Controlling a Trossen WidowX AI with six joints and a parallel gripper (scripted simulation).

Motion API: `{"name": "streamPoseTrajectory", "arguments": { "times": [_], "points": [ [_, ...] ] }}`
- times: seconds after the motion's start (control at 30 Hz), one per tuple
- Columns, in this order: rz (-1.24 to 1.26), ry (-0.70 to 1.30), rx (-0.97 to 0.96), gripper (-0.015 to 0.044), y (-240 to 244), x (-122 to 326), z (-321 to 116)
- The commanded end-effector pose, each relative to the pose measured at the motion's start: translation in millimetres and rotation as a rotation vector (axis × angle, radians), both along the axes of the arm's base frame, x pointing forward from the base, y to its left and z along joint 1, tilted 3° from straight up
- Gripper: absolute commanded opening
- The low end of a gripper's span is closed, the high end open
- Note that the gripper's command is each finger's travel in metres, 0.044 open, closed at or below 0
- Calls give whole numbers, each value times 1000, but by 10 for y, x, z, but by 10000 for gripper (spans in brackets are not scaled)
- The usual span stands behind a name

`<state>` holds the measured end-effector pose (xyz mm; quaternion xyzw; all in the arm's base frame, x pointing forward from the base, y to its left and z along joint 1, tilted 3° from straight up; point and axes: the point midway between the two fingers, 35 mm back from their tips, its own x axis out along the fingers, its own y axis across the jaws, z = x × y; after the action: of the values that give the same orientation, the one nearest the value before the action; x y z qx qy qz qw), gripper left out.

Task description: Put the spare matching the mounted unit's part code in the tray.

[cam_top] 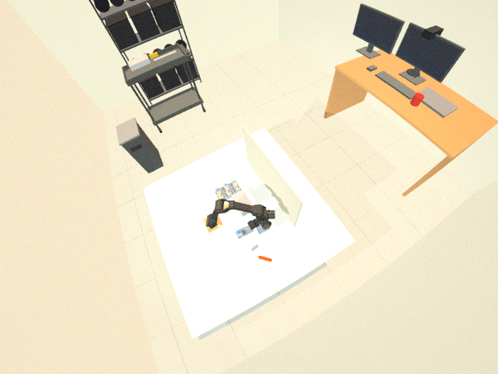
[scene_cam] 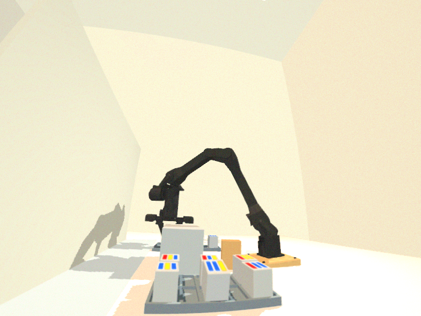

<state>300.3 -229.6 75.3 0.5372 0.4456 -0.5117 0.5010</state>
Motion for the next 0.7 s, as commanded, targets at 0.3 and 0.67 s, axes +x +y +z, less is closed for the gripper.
{"name": "streamPoseTrajectory", "arguments": {
  "times": [0.3,0.67],
  "points": [
    [0,-1,0,315,-1,2,5],
    [-3,0,-2,440,-10,-9,607]
  ]
}}
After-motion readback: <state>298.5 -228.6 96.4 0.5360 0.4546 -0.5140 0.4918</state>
